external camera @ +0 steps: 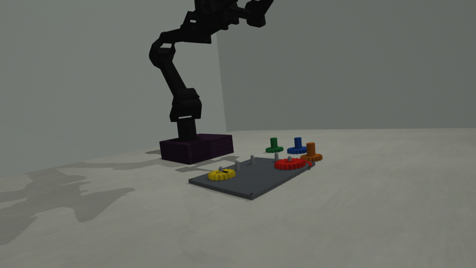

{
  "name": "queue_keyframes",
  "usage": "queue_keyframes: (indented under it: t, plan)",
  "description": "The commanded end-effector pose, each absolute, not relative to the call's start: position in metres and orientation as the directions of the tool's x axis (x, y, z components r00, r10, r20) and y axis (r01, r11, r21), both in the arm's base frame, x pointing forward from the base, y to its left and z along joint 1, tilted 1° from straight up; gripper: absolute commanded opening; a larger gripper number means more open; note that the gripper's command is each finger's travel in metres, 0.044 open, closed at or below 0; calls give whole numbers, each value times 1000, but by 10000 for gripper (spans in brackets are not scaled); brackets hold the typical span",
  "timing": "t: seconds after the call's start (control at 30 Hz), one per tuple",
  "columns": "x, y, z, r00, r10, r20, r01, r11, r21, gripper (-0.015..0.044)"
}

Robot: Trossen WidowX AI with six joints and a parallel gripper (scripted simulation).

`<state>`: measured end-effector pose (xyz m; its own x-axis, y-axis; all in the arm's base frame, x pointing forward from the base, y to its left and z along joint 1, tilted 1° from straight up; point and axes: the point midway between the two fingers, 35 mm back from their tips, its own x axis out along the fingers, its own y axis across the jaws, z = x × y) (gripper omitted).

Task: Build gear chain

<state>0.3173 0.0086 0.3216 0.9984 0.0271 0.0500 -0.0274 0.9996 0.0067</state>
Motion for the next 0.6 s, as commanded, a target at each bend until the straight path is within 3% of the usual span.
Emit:
queue_keyframes:
  t: [0.0, 0.27, 0.57]
  plan:
    - [319, 9, 320, 999, 29, 39, -30, 1000, 6, 426]
    - [374, 52, 240, 888, 121, -443, -144, 989, -17, 440]
    - [383, 107, 132, 462, 122, -879, -306, 951, -29, 440]
